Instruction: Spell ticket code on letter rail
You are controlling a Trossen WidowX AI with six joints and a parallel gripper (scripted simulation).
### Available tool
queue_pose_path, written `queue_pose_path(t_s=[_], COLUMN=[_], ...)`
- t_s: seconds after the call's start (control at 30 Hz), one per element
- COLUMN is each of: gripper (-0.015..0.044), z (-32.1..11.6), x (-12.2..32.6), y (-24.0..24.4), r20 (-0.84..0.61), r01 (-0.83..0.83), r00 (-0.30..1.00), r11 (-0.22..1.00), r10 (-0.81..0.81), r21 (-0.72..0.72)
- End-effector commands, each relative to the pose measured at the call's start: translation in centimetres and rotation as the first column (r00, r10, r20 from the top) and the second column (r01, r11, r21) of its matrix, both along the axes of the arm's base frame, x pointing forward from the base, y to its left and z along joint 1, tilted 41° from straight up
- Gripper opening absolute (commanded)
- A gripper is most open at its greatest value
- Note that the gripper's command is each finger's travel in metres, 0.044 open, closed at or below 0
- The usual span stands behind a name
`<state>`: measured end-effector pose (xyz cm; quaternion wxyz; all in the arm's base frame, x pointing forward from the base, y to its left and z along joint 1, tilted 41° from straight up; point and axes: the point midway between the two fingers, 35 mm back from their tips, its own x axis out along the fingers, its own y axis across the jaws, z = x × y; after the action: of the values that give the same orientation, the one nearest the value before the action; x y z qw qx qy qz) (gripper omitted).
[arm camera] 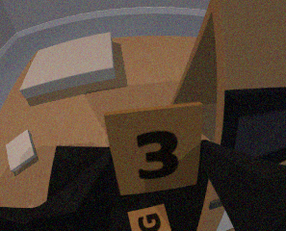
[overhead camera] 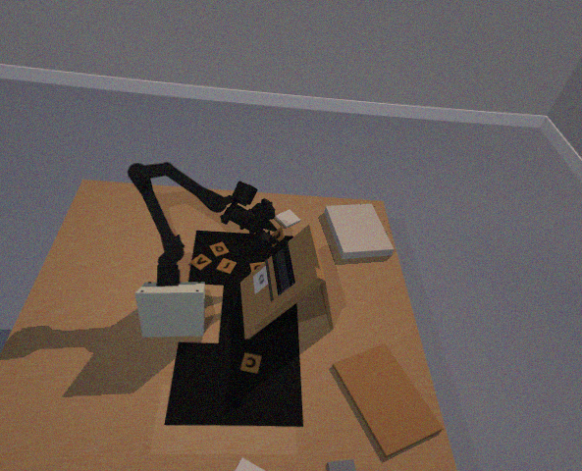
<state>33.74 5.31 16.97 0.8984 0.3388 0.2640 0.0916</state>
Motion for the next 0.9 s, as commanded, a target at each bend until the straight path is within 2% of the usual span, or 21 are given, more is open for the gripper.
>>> queue_pose_path(t_s=[0.0,0.87], gripper=[0.0,0.0], z=[-0.38,-1.25], x=[-0.1,-0.09], y=[-0.09,-1.08], r20=[-0.003,-0.004], r01=[-0.007,-0.007], r00=[1.0,1.0], r11=[1.0,1.0], r10=[0.007,0.007], r21=[-0.003,-0.004])
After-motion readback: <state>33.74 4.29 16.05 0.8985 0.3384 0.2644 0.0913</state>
